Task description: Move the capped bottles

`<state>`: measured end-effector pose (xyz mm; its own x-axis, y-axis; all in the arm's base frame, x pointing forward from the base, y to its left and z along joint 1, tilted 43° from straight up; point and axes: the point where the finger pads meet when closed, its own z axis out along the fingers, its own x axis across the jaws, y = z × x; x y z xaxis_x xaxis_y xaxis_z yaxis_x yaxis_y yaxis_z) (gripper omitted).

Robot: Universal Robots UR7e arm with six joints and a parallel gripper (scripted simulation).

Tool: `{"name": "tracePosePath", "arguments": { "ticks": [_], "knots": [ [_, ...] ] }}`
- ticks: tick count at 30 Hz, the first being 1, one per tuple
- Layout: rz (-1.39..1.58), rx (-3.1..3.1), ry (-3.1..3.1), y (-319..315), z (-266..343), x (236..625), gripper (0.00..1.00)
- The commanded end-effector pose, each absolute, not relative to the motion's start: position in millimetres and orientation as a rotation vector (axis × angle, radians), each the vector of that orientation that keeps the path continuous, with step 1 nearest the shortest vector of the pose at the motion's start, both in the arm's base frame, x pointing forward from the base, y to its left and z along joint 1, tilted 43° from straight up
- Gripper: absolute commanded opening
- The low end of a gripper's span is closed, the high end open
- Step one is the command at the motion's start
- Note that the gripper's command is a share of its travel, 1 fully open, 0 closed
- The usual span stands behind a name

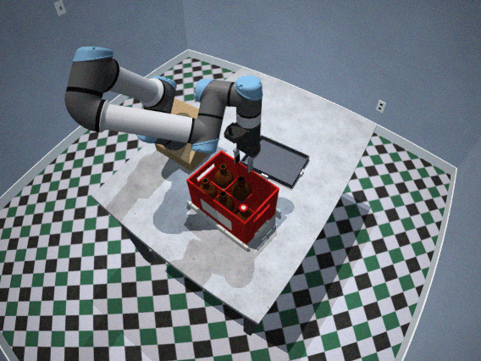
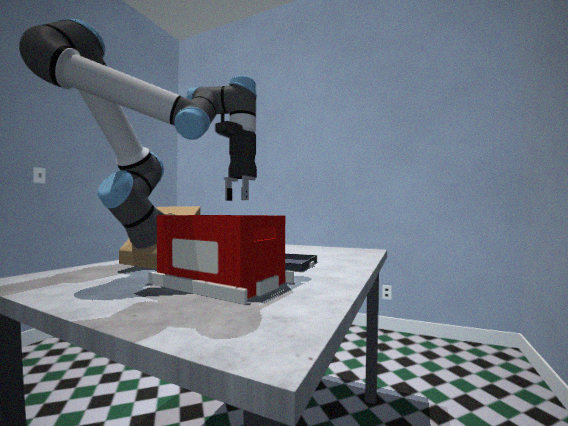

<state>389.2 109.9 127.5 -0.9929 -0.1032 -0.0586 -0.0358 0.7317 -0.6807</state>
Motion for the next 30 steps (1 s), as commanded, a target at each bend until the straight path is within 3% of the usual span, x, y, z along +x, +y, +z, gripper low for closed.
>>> {"name": "tracePosePath", "arguments": {
  "ticks": [1,30],
  "knots": [
    [-1.111,-0.114,2.836,110.4,127.6,389.6,1.00],
    [-1.112,-0.113,2.836,114.3,123.9,389.5,1.00]
  ]
}}
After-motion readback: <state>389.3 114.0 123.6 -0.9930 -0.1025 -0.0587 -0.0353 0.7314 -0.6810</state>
